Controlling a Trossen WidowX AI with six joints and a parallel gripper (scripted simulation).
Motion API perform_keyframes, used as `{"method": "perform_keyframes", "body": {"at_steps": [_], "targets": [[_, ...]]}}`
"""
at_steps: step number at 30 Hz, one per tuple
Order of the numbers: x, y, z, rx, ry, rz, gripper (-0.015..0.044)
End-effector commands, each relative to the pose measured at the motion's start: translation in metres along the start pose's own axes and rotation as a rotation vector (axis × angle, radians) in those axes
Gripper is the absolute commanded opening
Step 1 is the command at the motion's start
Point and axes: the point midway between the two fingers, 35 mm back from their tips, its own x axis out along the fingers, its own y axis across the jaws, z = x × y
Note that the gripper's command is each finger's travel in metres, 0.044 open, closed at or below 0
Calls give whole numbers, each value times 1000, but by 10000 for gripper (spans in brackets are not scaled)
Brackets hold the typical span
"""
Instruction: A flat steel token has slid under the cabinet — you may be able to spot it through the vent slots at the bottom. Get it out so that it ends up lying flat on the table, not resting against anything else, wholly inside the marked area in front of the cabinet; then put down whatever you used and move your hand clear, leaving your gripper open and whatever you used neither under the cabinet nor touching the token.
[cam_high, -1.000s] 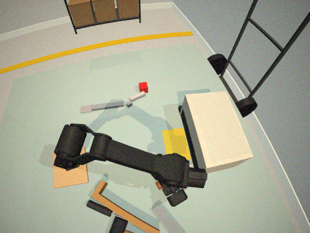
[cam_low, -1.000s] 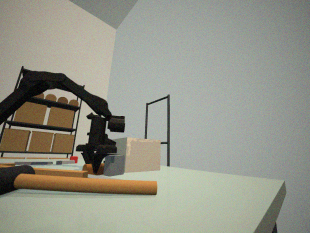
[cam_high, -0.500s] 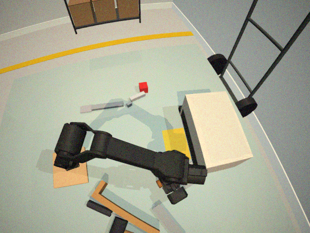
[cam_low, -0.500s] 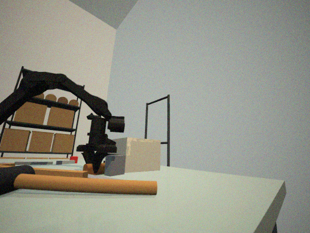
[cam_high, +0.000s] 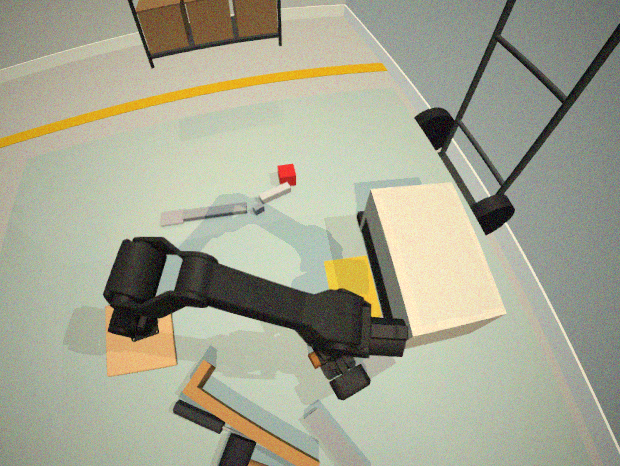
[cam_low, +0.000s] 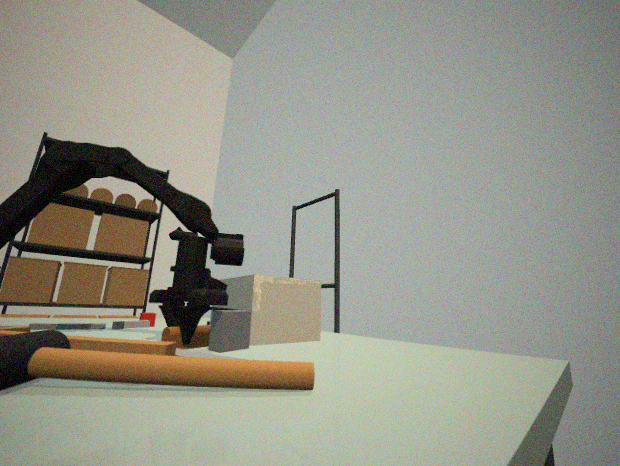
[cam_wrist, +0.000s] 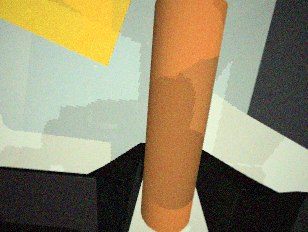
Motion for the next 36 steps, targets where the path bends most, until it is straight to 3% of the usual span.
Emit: {"method": "perform_keyframes", "body": {"at_steps": [1,36], "targets": [[1,9,2,-3,-6,12,0],[1,46,2,-3,-6,15,0]]}}
